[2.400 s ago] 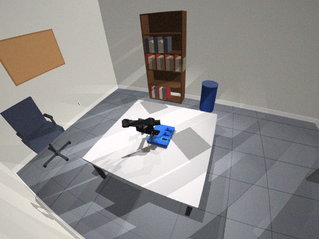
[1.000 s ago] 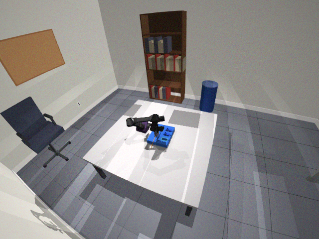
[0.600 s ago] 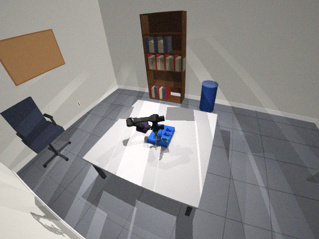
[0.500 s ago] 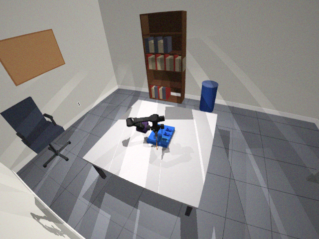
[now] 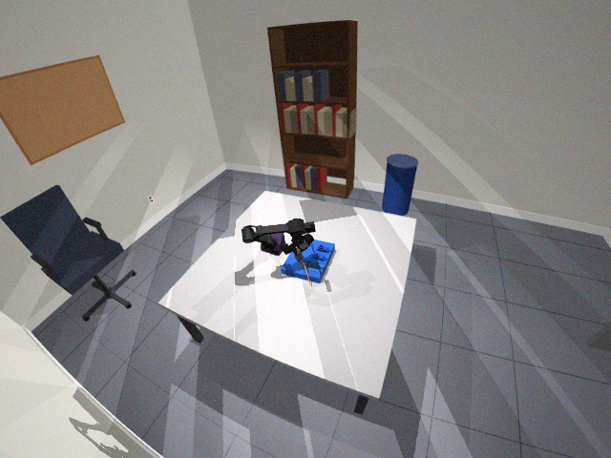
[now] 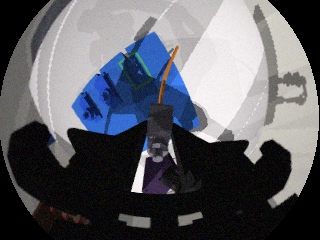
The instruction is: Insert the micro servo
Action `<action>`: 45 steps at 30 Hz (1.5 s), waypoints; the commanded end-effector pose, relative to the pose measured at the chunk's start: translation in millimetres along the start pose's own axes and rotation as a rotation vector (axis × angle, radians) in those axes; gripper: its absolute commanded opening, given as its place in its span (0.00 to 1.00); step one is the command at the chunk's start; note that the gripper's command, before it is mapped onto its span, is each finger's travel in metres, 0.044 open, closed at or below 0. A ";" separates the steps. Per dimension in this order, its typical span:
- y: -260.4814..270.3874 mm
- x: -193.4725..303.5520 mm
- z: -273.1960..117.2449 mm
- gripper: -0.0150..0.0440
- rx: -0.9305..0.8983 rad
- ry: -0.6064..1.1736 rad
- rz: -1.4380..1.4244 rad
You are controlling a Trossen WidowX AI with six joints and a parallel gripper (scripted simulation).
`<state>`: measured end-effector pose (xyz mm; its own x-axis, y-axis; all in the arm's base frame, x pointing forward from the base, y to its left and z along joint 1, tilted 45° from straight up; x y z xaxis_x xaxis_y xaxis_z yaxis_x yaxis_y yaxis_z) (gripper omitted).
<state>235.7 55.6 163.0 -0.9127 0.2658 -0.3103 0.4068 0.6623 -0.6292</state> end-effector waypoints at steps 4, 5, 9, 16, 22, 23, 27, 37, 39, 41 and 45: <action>0.4 0.4 0.1 0.25 -0.003 0.002 -0.226; 0.4 0.4 0.1 0.25 -0.003 0.002 -0.261; 0.4 0.4 0.1 0.25 -0.003 0.002 -0.398; 0.4 0.4 0.0 0.25 -0.003 0.002 -0.615; 1.3 -1.3 0.0 0.25 -0.003 0.001 -0.620; 2.2 -3.1 0.0 0.25 -0.003 0.001 -0.620; 8.4 -14.7 -0.2 0.25 -0.003 0.001 -0.620; 26.8 -49.6 -0.6 0.25 -0.004 -0.001 -0.618; 30.3 -56.3 -0.7 0.25 -0.004 -0.002 -0.617; 33.8 -63.0 -0.7 0.25 -0.004 -0.002 -0.617; 40.6 -76.0 -0.7 0.25 -0.004 -0.003 -0.616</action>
<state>311.4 62.1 160.2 -0.9804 -0.1640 0.1090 -0.1934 0.6983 -0.6892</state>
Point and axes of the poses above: the point midway between the two fingers, 35 mm back from their tips, its own z axis out along the fingers, its own y axis across the jaws, x = y × z, the point moved 6 cm from there along -z, back along the fingers, and after that the axes turned 7 degrees about -z, right-handed, at the moved point
